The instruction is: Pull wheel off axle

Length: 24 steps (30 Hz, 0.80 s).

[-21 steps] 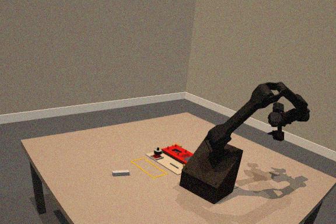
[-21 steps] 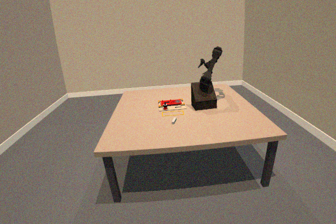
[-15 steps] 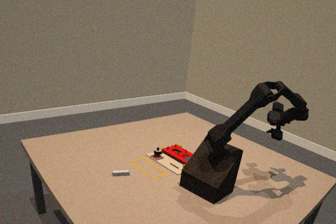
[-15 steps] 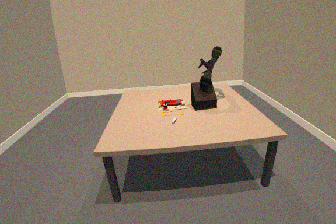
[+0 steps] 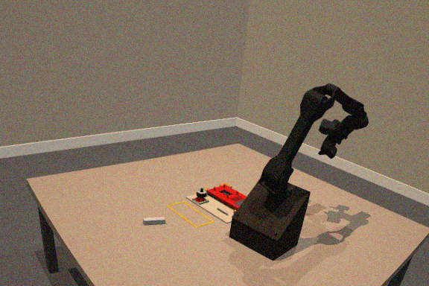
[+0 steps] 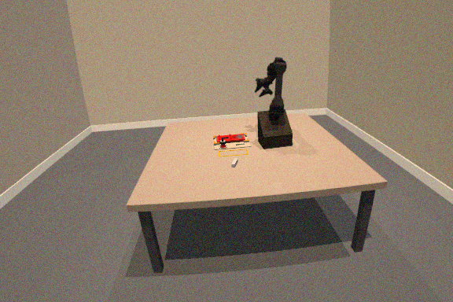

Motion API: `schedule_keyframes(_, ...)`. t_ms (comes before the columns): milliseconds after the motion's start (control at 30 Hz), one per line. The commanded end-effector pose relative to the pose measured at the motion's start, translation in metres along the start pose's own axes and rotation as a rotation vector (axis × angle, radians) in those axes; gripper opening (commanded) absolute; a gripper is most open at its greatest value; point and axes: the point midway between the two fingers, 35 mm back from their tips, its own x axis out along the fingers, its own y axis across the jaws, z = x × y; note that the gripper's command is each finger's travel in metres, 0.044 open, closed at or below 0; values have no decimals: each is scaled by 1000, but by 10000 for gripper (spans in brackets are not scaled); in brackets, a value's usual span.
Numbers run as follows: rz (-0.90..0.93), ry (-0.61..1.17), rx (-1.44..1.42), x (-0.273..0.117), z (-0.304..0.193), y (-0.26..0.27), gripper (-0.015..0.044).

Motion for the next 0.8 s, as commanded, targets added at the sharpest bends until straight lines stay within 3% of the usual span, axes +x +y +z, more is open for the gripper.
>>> schedule_keyframes(0,83,94,256,37,56,-6,300)
schedule_keyframes(767,134,345,895,140,198,30,300)
